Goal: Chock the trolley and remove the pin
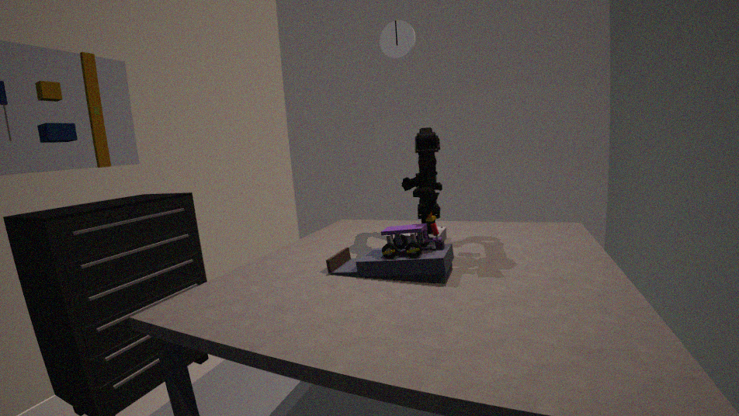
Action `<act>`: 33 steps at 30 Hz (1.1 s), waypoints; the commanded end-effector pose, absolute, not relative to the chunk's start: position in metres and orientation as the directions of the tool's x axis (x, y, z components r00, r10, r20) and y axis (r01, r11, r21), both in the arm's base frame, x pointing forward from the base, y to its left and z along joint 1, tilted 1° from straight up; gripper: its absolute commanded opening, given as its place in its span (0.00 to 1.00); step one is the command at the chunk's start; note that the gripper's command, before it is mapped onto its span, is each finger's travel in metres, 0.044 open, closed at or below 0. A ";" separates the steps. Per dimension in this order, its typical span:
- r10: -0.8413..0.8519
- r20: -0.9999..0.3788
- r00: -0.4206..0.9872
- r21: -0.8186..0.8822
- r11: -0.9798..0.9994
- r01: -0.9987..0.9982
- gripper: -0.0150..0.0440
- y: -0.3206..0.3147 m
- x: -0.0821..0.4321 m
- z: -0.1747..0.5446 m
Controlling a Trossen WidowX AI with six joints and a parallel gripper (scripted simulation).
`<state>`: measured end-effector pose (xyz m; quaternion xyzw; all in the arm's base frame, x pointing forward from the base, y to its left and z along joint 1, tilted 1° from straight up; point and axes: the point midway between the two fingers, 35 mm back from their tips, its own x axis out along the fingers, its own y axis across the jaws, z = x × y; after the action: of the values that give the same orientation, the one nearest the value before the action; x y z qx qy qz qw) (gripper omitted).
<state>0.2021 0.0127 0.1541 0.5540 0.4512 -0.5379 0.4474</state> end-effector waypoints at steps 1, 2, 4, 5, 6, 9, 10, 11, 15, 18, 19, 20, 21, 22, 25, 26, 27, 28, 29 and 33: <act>0.019 -1.000 0.013 0.009 -0.191 0.982 0.25 0.001 0.203 0.152; 0.019 -1.000 0.013 0.009 -0.191 0.982 0.25 -0.002 0.203 0.152; 0.018 -1.000 0.013 0.009 -0.191 0.982 0.25 -0.009 0.204 0.152; 0.017 -1.000 0.013 0.009 -0.191 0.982 0.25 -0.012 0.204 0.151; 0.017 -1.000 0.013 0.009 -0.191 0.982 0.25 -0.016 0.204 0.151; 0.016 -1.000 0.013 0.010 -0.191 0.982 0.25 -0.026 0.205 0.150; 0.016 -1.000 0.013 0.010 -0.191 0.982 0.25 -0.029 0.205 0.150; 0.015 -1.000 0.013 0.010 -0.191 0.982 0.25 -0.033 0.205 0.150; 0.014 -1.000 0.013 0.010 -0.191 0.982 0.25 -0.046 0.206 0.149; 0.013 -1.000 0.013 0.010 -0.191 0.982 0.25 -0.056 0.206 0.148; 0.013 -1.000 0.013 0.010 -0.191 0.982 0.25 -0.060 0.206 0.147; 0.012 -1.000 0.013 0.010 -0.191 0.982 0.25 -0.063 0.207 0.147; 0.012 -1.000 0.013 0.011 -0.191 0.982 0.25 -0.067 0.207 0.147; 0.011 -1.000 0.013 0.011 -0.191 0.982 0.25 -0.070 0.207 0.146; 0.010 -1.000 0.013 0.011 -0.191 0.982 0.25 -0.082 0.207 0.145; 0.010 -1.000 0.013 0.011 -0.191 0.982 0.25 -0.086 0.207 0.145; 0.009 -1.000 0.013 0.011 -0.191 0.982 0.25 -0.090 0.208 0.144; 0.009 -1.000 0.013 0.011 -0.191 0.982 0.25 -0.094 0.208 0.144; 0.009 -1.000 0.013 0.011 -0.191 0.982 0.25 -0.097 0.208 0.144; 0.007 -1.000 0.013 0.011 -0.191 0.982 0.25 -0.112 0.209 0.142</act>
<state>0.2074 -0.0999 0.1434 0.5526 0.4495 -0.5397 0.4487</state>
